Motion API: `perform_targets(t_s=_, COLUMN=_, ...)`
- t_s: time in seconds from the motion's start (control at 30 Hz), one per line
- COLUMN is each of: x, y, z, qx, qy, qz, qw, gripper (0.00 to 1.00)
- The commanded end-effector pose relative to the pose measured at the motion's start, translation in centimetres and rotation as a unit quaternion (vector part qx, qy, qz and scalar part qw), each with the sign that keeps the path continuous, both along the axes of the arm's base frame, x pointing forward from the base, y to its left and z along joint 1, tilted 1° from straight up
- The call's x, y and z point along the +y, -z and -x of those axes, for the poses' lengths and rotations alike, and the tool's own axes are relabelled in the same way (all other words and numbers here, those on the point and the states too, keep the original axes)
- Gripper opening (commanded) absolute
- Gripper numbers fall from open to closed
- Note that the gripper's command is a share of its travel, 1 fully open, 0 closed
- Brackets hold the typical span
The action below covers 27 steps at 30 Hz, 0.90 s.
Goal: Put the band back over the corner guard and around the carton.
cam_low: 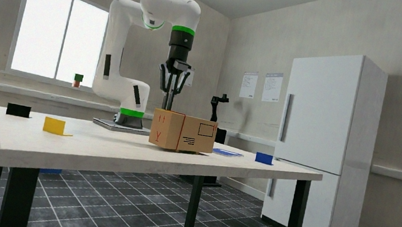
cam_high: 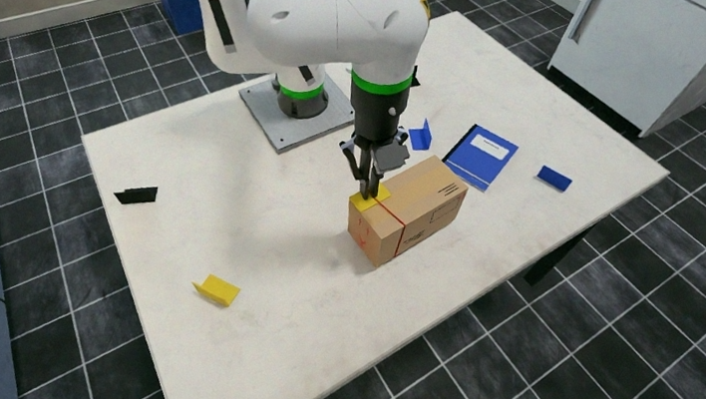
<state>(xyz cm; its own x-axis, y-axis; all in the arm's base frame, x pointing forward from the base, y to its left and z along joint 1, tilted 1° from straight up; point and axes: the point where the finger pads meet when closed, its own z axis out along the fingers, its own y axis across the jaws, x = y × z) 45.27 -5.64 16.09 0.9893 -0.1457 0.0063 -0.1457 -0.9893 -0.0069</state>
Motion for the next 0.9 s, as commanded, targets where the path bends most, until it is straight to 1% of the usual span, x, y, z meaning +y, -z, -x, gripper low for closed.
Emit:
perform_targets(t_s=0.0, x=0.0, y=-0.1, z=-0.1, qx=-0.001, qy=0.000, qz=0.000, qw=1.000, gripper=0.18)
perform_targets(t_s=0.5, x=0.0, y=-0.9, z=0.0, qx=-0.001, qy=0.000, qz=0.000, qw=1.000, gripper=0.18)
perform_targets(t_s=0.87, x=0.0, y=-1.9, z=0.0, qx=-0.001, qy=0.000, qz=0.000, qw=1.000, gripper=0.18)
